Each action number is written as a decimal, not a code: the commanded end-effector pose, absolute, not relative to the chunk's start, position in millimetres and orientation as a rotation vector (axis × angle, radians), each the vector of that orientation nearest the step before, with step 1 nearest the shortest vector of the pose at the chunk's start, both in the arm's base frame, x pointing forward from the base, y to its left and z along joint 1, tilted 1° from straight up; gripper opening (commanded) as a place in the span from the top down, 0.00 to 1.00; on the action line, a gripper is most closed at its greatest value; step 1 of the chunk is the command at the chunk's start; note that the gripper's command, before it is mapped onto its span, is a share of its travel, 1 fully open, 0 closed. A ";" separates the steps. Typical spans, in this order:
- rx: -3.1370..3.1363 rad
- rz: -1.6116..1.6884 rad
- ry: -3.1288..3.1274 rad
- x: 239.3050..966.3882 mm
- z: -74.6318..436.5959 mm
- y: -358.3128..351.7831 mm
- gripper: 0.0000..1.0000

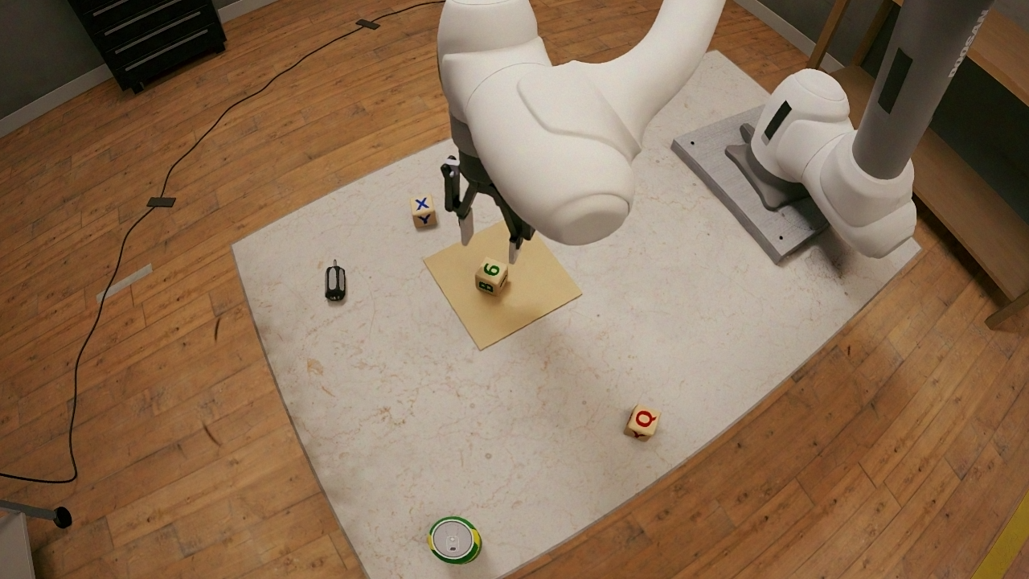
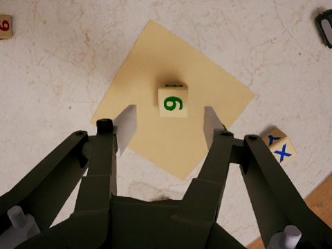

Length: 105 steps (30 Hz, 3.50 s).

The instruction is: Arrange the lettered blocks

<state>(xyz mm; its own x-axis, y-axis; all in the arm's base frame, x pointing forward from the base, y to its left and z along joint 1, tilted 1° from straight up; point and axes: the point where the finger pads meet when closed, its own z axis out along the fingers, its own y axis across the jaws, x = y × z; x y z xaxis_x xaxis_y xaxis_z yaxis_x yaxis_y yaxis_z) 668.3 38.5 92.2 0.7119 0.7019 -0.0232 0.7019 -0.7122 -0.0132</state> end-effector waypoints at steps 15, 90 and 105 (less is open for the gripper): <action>-2.903 0.039 -1.191 668.6 89.1 38.6 0.47; -2.903 0.039 -1.191 667.9 41.0 38.0 0.47; -2.903 0.039 -1.191 667.6 27.4 37.9 0.47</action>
